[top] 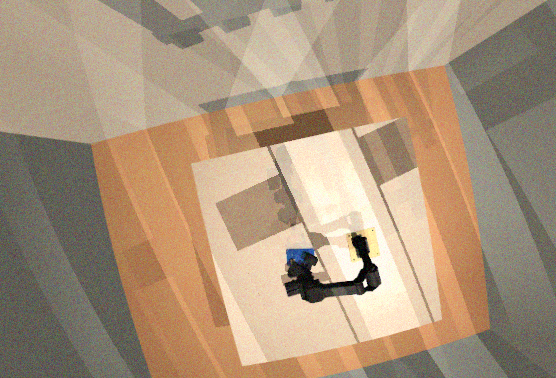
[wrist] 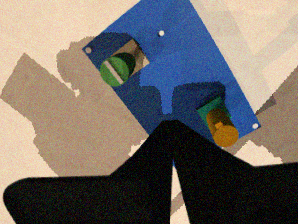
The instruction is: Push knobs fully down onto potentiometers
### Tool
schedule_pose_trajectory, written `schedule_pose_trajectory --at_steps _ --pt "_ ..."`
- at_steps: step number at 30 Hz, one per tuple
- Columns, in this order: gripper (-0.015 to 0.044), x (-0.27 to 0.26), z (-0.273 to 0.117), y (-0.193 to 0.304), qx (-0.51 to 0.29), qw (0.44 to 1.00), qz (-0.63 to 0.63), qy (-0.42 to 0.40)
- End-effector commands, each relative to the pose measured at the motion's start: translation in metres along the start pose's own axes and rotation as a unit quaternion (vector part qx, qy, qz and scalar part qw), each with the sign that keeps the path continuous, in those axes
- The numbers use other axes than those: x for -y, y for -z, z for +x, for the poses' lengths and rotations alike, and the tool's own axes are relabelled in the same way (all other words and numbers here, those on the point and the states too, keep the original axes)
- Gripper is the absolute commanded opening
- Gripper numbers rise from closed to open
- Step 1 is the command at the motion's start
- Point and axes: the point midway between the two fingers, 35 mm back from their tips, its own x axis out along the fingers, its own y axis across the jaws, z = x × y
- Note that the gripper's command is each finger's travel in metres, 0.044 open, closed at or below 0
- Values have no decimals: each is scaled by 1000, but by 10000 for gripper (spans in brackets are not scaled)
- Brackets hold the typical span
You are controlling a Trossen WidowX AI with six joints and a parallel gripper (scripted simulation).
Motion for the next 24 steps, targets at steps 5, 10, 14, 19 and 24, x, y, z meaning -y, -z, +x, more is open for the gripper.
schedule_pose_trajectory --at_steps 5,10,14,19,24 --pt "0 -5 -2 -4 -3 990 138 7" --pt "0 -8 -4 -7 -3 975 223 9" --pt "0 -10 -6 -9 -3 957 291 11" --pt "0 -13 -8 -11 -2 928 373 14" --pt "0 -16 -10 -14 -1 892 452 17"
